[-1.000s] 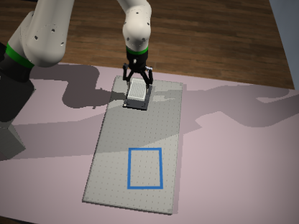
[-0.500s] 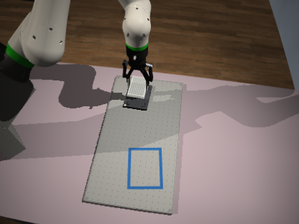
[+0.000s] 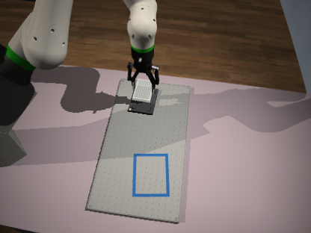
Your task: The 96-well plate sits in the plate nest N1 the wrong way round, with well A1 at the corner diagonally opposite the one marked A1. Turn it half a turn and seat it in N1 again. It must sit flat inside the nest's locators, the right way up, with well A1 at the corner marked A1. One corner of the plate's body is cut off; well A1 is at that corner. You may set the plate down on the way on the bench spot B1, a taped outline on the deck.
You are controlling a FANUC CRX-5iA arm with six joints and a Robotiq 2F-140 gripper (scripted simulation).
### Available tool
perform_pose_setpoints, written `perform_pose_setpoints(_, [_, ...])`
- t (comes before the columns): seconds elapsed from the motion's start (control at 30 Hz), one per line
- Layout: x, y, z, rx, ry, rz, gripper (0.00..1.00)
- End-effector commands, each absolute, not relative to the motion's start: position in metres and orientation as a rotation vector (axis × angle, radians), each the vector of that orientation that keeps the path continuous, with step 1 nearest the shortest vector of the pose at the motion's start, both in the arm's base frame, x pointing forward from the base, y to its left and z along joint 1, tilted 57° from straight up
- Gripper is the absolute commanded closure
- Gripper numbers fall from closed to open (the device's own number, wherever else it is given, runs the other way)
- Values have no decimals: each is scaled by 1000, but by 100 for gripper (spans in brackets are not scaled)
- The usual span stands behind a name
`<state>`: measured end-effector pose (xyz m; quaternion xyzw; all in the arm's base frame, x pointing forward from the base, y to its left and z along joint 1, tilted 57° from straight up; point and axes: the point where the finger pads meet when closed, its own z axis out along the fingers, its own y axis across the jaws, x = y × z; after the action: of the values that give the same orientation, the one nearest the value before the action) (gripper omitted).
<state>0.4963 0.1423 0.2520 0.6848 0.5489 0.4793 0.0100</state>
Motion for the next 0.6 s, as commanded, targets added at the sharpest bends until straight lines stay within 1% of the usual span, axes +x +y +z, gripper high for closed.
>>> perform_pose_setpoints(0.0, [496,142,252,2138,1713,1496,100])
perform_pose_setpoints(0.13, [500,131,246,2283,1607,1524,100])
perform_pose_setpoints(0.57, [510,101,228,2283,1607,1524,100])
